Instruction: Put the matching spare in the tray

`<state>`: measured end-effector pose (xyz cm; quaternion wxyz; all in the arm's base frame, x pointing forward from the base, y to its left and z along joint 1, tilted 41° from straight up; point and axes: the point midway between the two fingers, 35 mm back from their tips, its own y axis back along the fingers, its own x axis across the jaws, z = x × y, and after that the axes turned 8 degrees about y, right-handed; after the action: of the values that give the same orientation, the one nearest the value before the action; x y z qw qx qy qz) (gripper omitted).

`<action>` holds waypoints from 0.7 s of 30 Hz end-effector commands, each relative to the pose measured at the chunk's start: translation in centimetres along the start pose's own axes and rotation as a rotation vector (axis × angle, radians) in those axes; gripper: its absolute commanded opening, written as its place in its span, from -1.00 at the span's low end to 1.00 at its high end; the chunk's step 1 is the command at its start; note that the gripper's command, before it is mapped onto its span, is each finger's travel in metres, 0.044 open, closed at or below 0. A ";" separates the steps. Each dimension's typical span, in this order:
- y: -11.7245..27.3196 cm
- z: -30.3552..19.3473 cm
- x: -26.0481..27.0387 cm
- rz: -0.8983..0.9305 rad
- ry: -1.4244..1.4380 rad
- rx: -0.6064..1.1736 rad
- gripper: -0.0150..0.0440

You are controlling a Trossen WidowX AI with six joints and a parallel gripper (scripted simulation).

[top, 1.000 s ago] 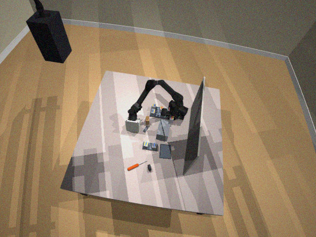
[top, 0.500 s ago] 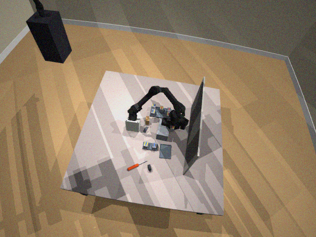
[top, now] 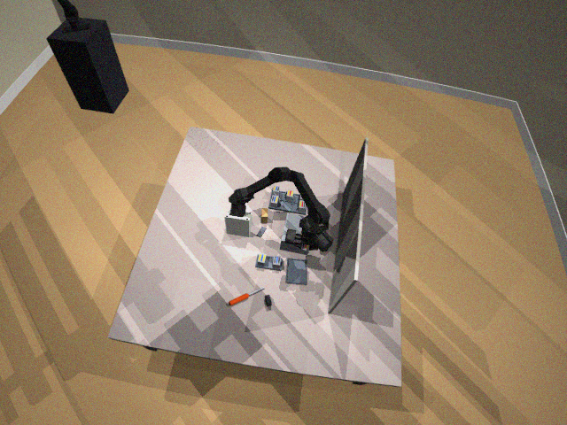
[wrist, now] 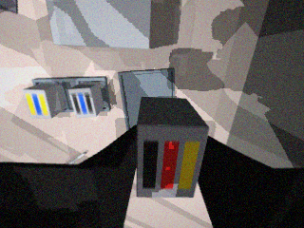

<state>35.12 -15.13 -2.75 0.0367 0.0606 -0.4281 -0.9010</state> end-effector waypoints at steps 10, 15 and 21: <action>-0.6 -4.2 1.5 0.003 0.023 -0.010 -0.49; -1.1 -4.3 1.4 0.003 0.023 -0.010 -0.49; -1.7 -4.4 1.3 0.003 0.023 -0.010 -0.49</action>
<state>34.46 -17.76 -6.62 0.0435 0.0717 -0.4243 -0.9016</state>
